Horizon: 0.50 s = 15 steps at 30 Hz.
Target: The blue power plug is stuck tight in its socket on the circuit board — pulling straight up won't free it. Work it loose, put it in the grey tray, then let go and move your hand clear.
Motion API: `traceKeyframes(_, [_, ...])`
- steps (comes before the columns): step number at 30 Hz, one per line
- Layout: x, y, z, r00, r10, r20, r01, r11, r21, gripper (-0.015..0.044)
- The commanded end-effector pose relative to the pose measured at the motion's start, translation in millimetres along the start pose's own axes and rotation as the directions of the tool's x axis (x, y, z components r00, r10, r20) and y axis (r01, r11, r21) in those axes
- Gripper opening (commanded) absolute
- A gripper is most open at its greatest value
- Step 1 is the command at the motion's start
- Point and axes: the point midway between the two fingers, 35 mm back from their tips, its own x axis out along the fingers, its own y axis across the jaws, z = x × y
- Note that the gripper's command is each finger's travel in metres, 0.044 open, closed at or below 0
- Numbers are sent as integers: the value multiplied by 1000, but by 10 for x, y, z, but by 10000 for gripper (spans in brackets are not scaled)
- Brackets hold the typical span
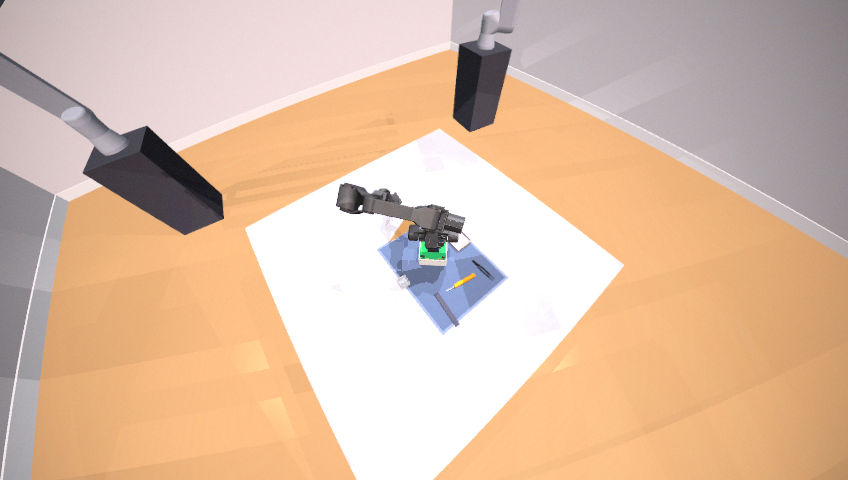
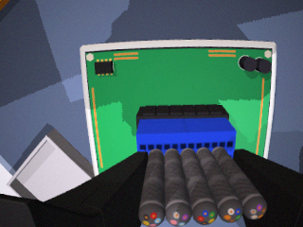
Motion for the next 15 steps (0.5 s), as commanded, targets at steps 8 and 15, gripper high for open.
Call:
traceKeyframes(8, [-202, 69, 7, 998, -59, 4, 59, 998, 1, 0])
traceKeyframes(15, [-212, 33, 7, 1000, -15, 4, 15, 1000, 1, 0])
